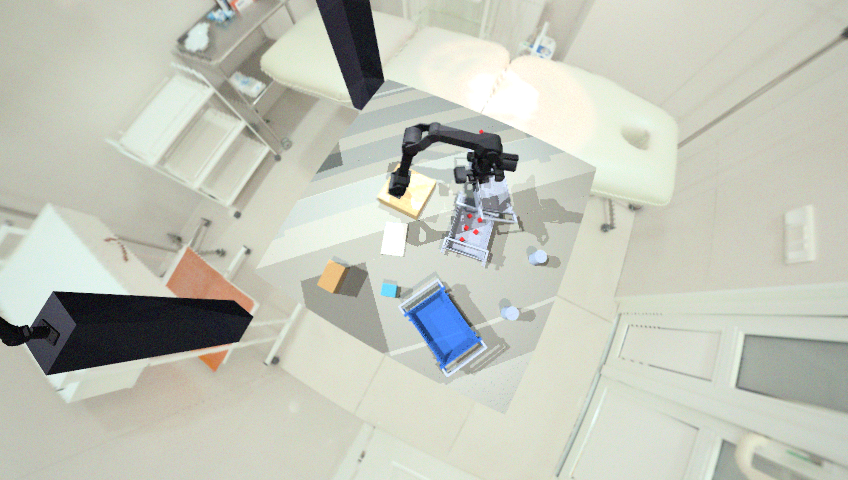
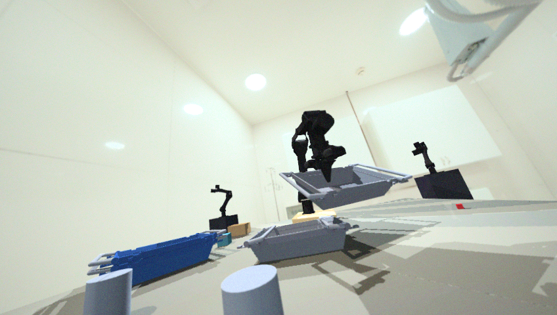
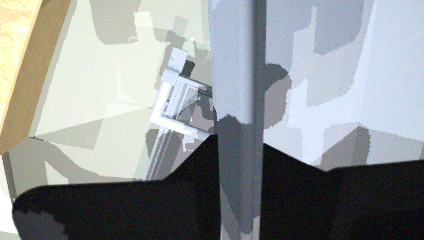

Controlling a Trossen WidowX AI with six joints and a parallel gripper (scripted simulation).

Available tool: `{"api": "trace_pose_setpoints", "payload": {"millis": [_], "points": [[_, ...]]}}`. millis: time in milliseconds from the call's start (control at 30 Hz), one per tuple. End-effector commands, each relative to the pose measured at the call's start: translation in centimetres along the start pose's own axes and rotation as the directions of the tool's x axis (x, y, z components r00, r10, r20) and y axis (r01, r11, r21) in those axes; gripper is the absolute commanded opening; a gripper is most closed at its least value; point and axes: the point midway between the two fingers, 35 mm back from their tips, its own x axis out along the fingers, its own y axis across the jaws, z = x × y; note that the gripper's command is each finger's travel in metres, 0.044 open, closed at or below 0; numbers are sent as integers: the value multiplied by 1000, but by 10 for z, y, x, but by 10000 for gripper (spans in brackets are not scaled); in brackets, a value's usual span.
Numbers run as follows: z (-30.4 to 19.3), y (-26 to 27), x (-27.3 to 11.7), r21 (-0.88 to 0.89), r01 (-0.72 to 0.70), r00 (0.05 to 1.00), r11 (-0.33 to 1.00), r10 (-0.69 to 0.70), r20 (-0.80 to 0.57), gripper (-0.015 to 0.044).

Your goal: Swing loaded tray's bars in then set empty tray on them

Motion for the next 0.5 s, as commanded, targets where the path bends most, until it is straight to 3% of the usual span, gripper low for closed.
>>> {"api": "trace_pose_setpoints", "payload": {"millis": [0, 467], "points": [[-15, 0, -6, 43, 26, 1000, 999, -26, 1, 0], [-64, 16, -7, 200, 29, 1000, 979, -29, -2, 0]]}}
